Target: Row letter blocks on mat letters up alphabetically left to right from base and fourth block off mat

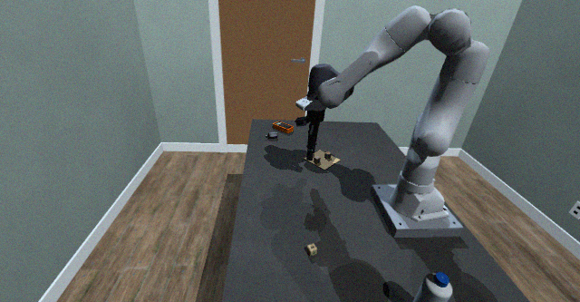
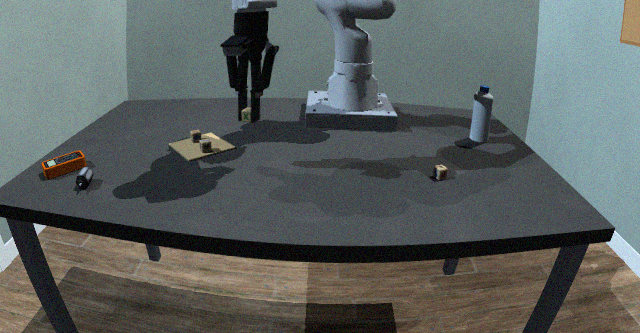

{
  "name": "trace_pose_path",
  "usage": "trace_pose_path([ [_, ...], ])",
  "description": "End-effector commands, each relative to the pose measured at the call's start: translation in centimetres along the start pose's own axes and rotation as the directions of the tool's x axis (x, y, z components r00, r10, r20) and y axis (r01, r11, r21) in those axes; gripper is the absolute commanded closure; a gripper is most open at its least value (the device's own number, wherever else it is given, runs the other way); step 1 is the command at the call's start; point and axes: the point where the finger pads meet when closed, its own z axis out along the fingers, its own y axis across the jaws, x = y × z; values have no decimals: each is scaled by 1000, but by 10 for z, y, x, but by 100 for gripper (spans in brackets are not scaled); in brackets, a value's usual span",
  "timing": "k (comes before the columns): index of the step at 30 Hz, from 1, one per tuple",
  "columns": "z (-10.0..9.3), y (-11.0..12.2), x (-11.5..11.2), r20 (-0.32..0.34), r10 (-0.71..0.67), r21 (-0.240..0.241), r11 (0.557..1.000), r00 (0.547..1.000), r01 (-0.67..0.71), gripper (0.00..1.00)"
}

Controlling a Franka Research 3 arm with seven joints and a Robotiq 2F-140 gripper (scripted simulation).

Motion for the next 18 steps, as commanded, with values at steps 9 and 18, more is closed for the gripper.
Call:
trace_pose_path([
  [9,0,13,-1,5,254,-8,967,967,-254,78],
  [18,0,24,-2,4,372,-8,928,928,-372,78],
])
